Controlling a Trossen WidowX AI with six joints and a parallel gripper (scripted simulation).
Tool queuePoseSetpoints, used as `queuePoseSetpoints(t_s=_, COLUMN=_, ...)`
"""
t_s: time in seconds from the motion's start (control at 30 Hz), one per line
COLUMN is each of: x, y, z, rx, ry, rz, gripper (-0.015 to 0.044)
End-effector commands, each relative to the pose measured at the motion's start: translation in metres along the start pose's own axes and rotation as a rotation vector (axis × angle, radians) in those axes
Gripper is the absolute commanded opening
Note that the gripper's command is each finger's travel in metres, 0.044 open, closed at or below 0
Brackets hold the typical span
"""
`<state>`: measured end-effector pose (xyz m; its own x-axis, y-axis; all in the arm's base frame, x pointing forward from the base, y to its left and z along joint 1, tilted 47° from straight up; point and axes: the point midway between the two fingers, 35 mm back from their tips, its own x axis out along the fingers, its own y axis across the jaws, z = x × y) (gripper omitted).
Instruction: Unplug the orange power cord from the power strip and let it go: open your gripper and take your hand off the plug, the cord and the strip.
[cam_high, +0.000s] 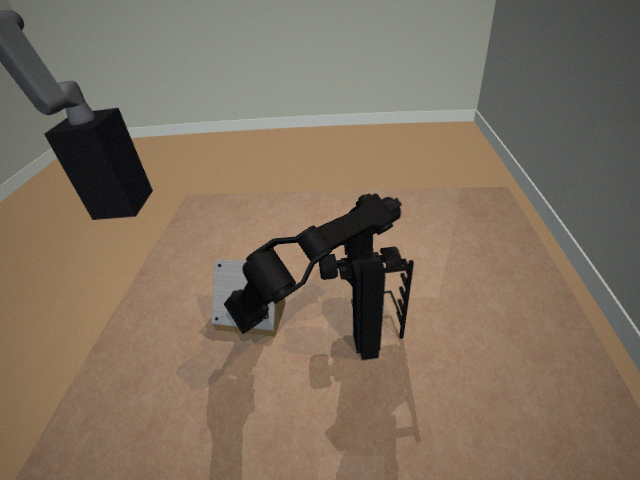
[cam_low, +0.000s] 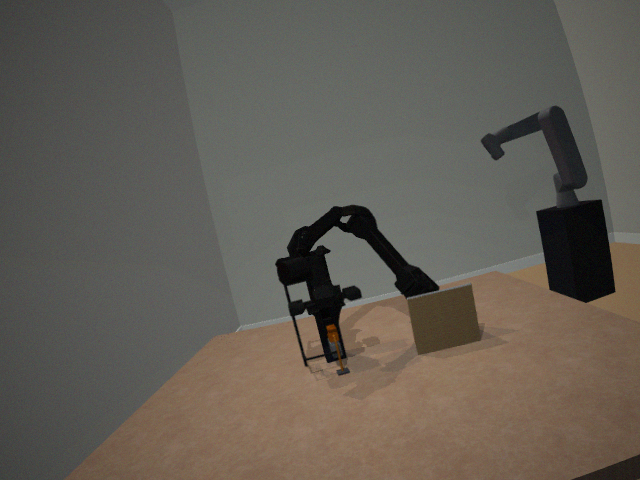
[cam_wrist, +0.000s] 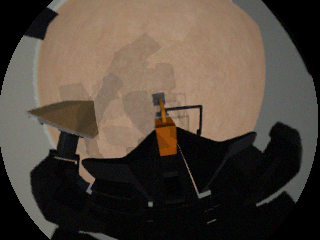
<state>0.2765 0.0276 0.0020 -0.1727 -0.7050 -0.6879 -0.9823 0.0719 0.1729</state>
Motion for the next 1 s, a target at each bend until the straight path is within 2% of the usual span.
queuePoseSetpoints(t_s=0.0, x=0.000, y=0.000, z=0.004, rx=0.000, ry=-0.001, rz=0.000, gripper=0.0000)
queuePoseSetpoints(t_s=0.97, x=-0.005, y=0.000, z=0.051, rx=-0.004, ry=-0.004, rz=-0.004, gripper=0.0000)
